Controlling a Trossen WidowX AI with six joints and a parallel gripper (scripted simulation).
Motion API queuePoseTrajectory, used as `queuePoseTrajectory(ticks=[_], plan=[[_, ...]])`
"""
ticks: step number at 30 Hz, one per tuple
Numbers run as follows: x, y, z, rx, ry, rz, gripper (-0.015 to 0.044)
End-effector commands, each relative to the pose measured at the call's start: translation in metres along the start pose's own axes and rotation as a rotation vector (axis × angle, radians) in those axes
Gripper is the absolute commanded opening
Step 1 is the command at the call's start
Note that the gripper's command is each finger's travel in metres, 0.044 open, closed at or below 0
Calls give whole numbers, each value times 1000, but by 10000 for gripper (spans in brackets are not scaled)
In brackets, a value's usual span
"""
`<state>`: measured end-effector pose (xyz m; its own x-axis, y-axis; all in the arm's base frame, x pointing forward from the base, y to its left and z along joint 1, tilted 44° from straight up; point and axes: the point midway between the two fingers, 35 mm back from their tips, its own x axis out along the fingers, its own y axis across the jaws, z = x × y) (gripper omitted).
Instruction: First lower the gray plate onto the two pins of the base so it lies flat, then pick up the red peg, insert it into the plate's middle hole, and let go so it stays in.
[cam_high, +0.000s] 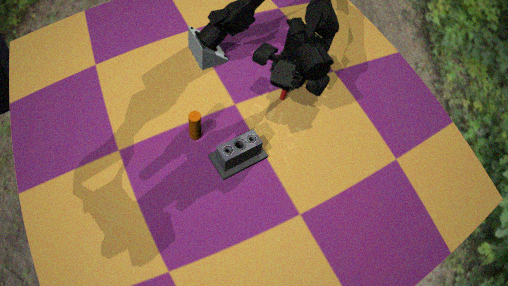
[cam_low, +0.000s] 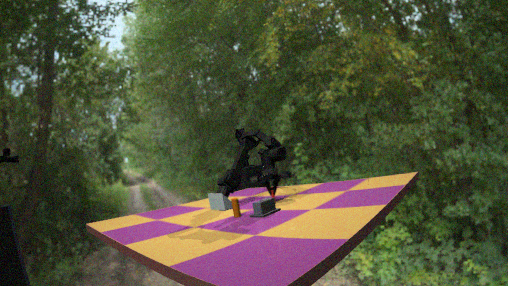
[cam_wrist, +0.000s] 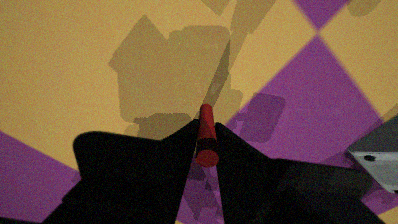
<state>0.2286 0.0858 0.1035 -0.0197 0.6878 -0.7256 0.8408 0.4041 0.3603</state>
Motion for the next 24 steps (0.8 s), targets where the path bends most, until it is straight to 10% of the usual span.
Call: queuePoseTrajectory(ticks=[1,24], plan=[[1,-1,-1,5,4,-1,0],[-57,2,4,41,-24,16,0]])
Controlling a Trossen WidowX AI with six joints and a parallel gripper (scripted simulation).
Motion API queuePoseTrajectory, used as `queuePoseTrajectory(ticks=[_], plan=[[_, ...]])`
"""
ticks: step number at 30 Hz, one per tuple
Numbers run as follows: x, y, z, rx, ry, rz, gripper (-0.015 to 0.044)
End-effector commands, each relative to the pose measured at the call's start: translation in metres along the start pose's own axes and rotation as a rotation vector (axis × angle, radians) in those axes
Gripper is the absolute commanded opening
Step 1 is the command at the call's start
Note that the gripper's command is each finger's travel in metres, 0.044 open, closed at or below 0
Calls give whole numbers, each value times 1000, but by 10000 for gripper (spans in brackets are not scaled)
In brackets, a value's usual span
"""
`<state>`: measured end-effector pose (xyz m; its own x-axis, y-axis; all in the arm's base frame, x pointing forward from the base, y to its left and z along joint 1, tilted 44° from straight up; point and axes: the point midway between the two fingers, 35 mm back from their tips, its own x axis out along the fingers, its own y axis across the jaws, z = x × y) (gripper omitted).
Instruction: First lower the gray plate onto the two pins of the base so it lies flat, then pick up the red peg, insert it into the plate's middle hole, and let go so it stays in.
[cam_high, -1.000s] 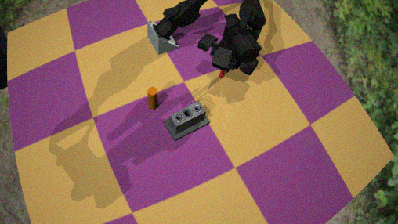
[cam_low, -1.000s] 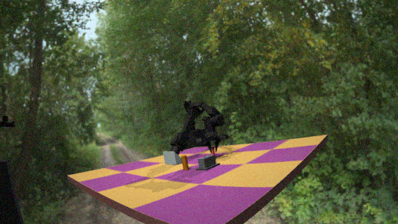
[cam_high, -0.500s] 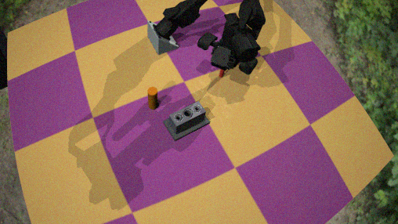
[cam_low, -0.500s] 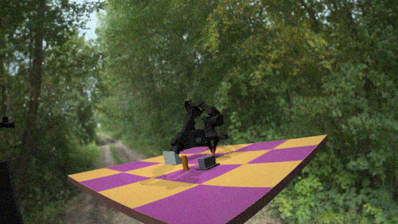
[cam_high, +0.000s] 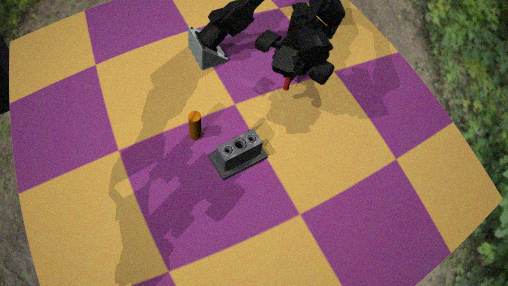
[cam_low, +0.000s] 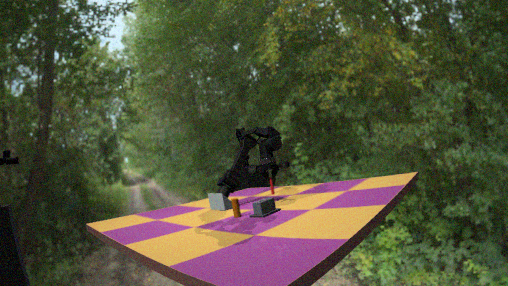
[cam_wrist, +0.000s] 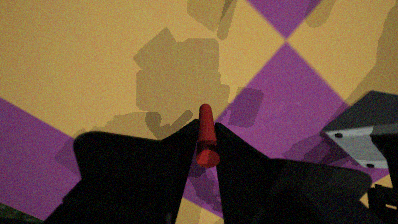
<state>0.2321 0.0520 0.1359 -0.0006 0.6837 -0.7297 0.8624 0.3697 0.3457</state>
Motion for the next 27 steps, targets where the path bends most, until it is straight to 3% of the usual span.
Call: queuePoseTrajectory(ticks=[1,7,27], plan=[[-14,2,1,1,-10,4,0],[-33,1,1,13,-14,10,0],[-30,16,51,0,-9,-1,0]])
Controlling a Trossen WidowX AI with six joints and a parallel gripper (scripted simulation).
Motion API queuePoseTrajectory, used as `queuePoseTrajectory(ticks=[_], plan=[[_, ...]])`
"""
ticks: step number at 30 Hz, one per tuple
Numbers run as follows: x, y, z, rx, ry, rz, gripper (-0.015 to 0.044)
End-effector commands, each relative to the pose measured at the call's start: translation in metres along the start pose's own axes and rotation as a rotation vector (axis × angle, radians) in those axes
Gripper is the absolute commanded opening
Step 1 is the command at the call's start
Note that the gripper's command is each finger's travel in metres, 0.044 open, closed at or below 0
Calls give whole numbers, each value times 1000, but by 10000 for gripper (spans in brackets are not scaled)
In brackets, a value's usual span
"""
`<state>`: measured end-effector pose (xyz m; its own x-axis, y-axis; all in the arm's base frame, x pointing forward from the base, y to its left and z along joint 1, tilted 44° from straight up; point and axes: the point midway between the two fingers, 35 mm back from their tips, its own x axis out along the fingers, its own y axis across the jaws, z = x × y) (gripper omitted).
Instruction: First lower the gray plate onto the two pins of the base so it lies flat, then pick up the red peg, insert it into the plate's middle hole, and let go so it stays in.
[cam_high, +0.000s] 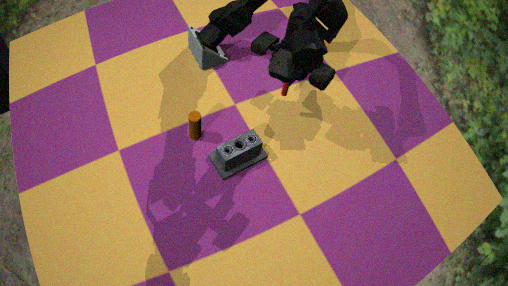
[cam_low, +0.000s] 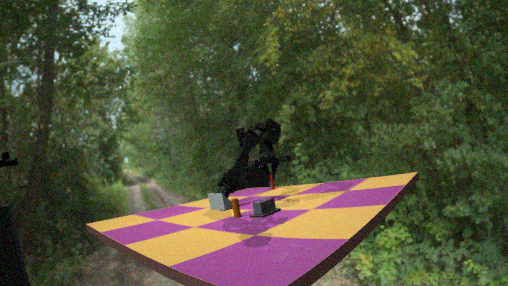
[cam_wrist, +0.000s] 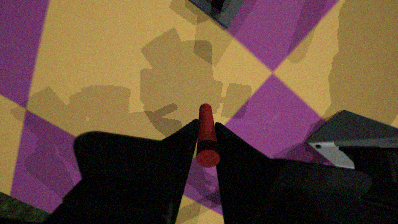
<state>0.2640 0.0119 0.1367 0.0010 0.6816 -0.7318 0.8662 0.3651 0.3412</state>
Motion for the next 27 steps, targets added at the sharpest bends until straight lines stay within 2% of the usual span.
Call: queuePoseTrajectory(ticks=[1,27], plan=[[-2,3,13,-8,-9,-2,0],[-4,7,92,-25,-13,-12,0]])
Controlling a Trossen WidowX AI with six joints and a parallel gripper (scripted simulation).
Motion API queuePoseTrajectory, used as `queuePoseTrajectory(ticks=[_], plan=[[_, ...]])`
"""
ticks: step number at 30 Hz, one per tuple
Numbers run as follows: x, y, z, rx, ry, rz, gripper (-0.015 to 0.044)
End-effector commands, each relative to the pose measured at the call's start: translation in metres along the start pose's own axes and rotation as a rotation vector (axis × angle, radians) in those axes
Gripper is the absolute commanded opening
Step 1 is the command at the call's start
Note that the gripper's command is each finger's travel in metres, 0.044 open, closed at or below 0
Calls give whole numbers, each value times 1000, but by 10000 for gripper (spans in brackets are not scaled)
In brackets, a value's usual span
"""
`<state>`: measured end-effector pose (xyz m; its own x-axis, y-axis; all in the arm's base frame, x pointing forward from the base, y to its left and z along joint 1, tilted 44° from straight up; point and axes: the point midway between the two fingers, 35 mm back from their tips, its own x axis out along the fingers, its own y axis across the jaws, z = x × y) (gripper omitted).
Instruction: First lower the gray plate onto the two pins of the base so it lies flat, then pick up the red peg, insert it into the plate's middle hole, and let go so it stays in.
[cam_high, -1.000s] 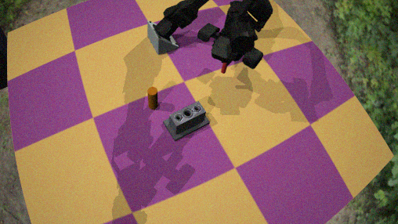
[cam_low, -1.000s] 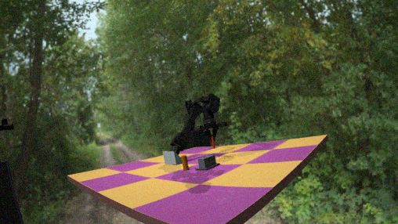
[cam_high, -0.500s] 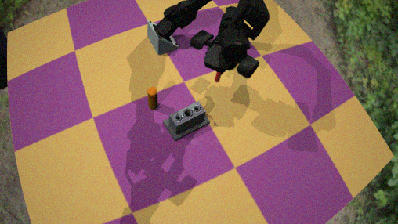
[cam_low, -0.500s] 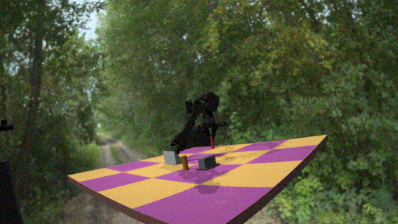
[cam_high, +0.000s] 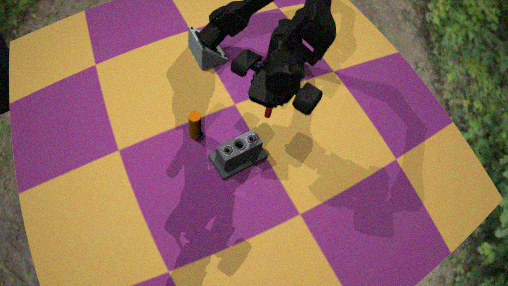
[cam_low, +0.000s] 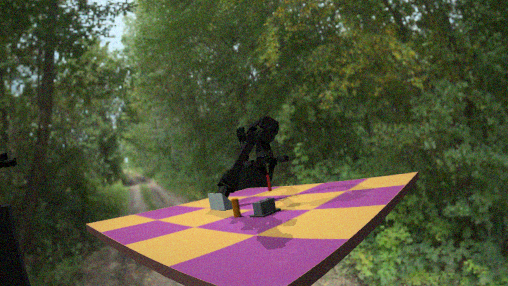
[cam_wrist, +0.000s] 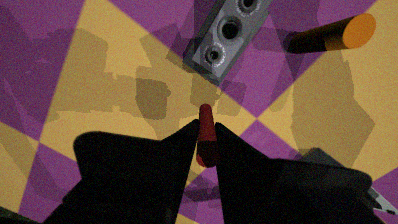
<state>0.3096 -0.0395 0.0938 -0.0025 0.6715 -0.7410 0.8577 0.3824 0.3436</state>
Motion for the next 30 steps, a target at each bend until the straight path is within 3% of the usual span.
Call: queuePoseTrajectory(ticks=[1,30], plan=[[0,1,14,-9,-2,-2,0],[9,-11,88,-31,21,-5,0]])
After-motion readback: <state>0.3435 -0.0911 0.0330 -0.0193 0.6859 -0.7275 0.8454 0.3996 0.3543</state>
